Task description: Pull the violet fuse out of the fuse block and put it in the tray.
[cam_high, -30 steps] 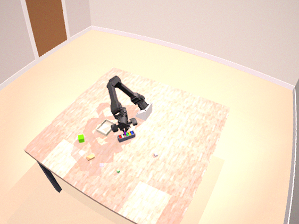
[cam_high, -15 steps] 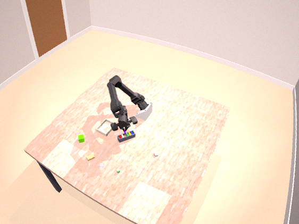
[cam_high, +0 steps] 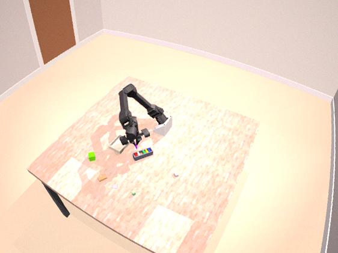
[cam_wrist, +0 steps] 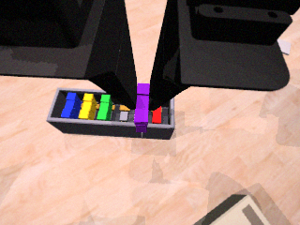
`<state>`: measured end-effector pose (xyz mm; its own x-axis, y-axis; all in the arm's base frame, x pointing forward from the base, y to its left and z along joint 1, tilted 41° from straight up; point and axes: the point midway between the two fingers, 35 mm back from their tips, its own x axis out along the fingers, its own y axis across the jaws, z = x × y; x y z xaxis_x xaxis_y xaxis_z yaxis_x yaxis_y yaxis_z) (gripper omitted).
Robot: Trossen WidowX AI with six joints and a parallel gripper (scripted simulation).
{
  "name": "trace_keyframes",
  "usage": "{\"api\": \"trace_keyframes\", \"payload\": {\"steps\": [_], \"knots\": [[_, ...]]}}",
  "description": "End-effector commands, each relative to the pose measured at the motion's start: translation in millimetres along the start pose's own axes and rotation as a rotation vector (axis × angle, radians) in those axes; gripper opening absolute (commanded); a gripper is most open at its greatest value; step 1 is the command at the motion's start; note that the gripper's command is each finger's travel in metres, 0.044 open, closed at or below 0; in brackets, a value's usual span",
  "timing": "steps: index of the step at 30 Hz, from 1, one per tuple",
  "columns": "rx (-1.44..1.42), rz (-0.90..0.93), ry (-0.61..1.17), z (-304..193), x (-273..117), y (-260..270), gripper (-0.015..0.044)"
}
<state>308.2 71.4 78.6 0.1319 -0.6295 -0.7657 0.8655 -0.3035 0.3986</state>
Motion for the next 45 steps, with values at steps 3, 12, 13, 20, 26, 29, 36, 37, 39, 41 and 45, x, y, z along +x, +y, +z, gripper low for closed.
{"api": "trace_keyframes", "payload": {"steps": [3,12,13,20,26,29,36,37,39,41,45], "knots": [[0.002,0.002,0.002,32,-1,27,0.0000],[0.003,0.008,-0.004,92,-2,60,0.0000],[0.004,0.009,-0.006,99,-2,63,0.0000],[0.005,0.015,-0.018,132,-3,74,0.0000],[0.005,0.015,-0.017,132,4,75,0.0000],[0.005,0.015,-0.017,132,9,75,0.0000],[0.005,0.015,-0.018,132,20,75,0.0000],[0.005,0.015,-0.018,132,22,75,0.0000],[0.005,0.015,-0.018,132,25,75,0.0000],[0.005,0.016,-0.018,132,28,75,0.0000],[0.005,0.016,-0.018,133,34,75,0.0000]]}}
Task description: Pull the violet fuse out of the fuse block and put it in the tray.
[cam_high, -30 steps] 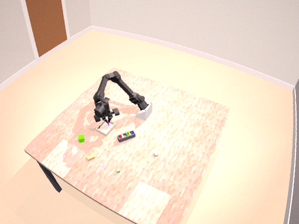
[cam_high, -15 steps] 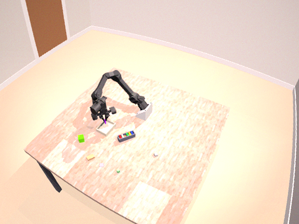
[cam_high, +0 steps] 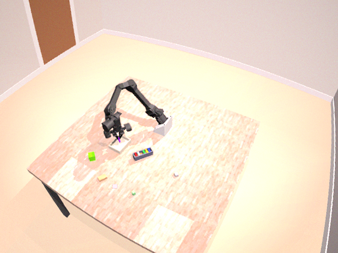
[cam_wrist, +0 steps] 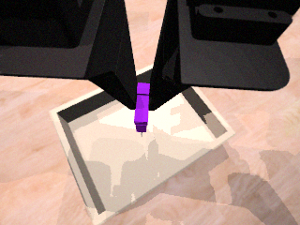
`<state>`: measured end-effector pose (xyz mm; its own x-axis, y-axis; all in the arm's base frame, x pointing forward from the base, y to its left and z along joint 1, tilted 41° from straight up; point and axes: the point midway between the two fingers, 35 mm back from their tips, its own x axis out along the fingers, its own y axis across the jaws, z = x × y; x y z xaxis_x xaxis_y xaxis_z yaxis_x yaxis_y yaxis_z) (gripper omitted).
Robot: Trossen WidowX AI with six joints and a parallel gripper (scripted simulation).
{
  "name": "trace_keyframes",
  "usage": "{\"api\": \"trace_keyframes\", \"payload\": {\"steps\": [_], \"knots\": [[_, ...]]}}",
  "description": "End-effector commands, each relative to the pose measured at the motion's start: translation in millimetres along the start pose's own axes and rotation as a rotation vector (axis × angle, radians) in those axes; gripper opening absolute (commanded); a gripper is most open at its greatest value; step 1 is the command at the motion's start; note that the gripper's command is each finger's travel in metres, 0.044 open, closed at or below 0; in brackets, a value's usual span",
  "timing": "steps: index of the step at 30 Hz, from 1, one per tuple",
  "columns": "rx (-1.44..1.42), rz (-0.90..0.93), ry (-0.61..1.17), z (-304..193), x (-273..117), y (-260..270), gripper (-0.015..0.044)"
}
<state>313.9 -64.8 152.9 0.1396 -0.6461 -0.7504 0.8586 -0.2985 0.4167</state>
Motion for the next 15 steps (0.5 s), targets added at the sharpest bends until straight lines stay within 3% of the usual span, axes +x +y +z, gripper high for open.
{"api": "trace_keyframes", "payload": {"steps": [1,3,15], "knots": [[-0.004,-0.002,-0.003,0.8,6.0,-0.9,0.0000],[-0.004,-0.002,-0.003,0.9,7.0,-1.0,0.0000],[0.000,-0.001,-0.001,0.5,4.1,-0.3,0.0315]]}}
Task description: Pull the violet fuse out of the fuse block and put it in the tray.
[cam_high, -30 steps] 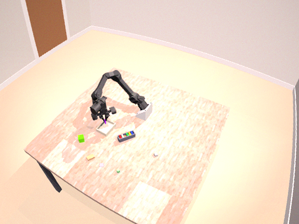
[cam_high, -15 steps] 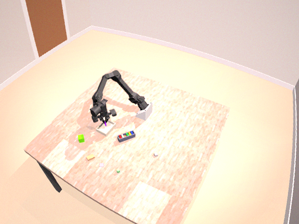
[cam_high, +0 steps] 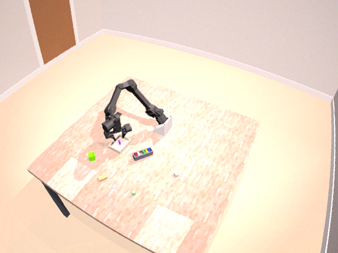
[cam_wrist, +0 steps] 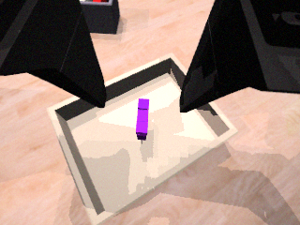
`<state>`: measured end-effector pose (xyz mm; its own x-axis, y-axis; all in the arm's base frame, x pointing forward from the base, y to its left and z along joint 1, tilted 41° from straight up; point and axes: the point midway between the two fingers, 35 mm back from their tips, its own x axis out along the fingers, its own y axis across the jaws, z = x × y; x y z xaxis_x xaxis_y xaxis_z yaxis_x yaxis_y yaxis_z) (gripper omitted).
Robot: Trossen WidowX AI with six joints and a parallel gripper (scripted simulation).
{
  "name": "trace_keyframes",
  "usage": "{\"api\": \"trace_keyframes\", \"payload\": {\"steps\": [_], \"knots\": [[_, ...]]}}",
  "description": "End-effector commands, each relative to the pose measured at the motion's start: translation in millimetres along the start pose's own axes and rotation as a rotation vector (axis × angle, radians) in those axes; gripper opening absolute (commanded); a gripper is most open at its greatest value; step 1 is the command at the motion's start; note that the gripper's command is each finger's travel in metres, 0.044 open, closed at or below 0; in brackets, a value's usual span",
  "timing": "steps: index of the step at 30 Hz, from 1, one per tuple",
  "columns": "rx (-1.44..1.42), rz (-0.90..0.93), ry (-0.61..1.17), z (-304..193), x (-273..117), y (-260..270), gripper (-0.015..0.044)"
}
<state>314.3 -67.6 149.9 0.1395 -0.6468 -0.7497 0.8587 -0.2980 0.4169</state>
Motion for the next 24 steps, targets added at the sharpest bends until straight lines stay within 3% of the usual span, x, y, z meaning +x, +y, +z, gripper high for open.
{"api": "trace_keyframes", "payload": {"steps": [1,6,24], "knots": [[0.000,-0.001,0.000,0,-2,0,0.0330],[-0.004,-0.003,-0.001,0,-37,-1,0.0330],[-0.007,-0.005,0.003,0,-36,-1,0.0330]]}}
